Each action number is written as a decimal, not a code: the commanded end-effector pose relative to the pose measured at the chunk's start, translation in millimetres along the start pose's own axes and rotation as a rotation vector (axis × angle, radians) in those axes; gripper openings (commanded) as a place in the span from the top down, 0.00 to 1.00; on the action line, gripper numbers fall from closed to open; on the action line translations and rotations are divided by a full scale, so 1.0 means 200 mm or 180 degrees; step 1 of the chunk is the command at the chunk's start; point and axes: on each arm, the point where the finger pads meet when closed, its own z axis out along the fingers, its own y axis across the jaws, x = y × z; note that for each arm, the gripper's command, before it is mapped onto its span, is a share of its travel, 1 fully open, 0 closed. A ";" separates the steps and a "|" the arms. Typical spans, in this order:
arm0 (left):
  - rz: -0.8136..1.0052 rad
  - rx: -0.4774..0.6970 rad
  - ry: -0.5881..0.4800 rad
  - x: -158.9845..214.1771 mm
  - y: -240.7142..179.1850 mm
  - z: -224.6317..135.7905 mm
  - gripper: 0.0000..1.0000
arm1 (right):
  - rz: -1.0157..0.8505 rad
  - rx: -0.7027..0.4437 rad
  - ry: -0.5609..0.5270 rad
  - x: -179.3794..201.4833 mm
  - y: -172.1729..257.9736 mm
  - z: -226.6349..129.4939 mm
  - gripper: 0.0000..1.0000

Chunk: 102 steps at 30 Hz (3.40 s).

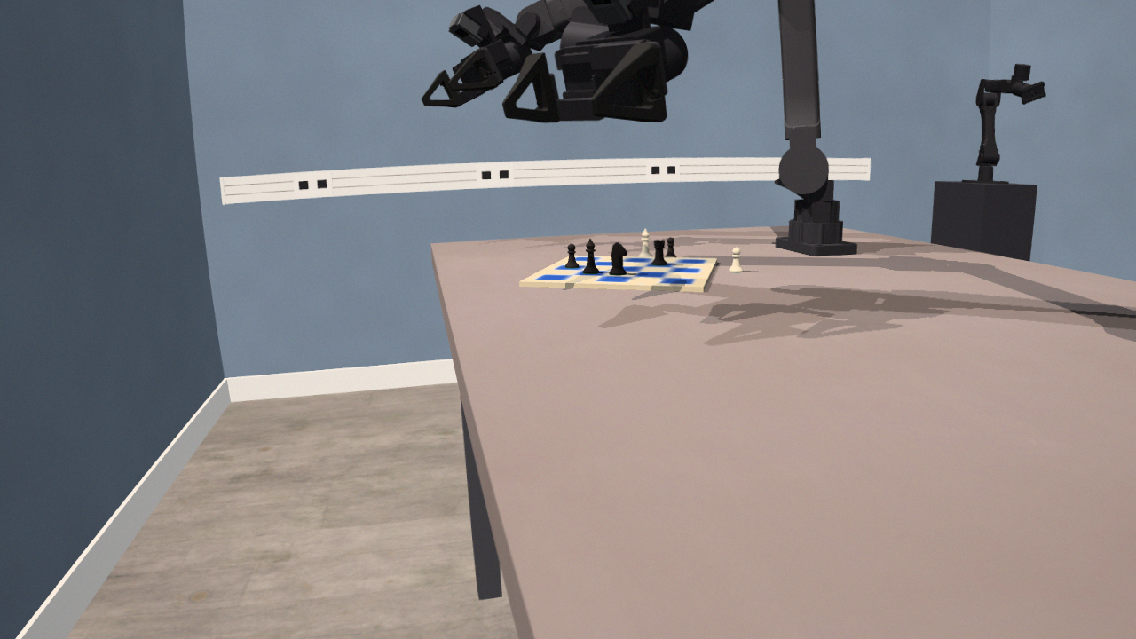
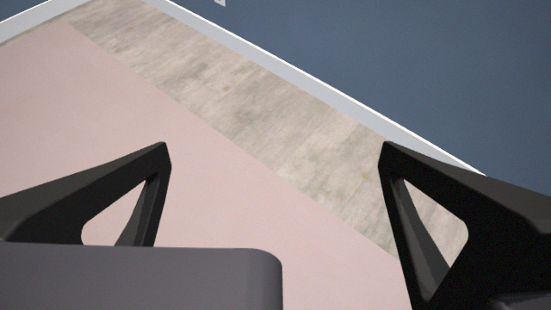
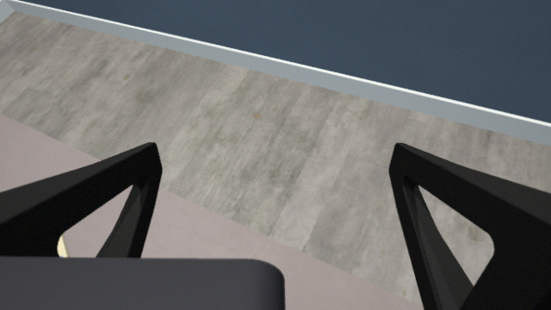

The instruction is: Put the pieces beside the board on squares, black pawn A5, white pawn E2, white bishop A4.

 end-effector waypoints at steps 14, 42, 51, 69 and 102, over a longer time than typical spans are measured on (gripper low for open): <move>-0.0080 0.0029 -0.0015 -0.06 -0.02 -0.02 0.00 | -0.0085 0.0021 -0.0051 -0.07 0.01 -0.03 0.00; 0.1705 0.2423 0.1885 0.18 0.16 -0.16 0.00 | -0.0029 0.0234 0.1061 0.84 1.48 -0.03 0.00; 0.2044 0.3670 0.1807 0.16 0.20 -0.36 0.00 | -0.0093 0.0320 0.1252 0.99 1.76 -0.04 0.00; 0.2428 0.6439 0.0141 -0.04 0.51 -0.88 0.00 | -0.0209 0.0430 0.1647 1.26 2.14 -0.02 0.00; 0.2044 0.7229 -0.0196 -0.18 0.53 -1.10 0.00 | 0.3413 0.2136 0.1491 1.27 1.73 -0.37 0.00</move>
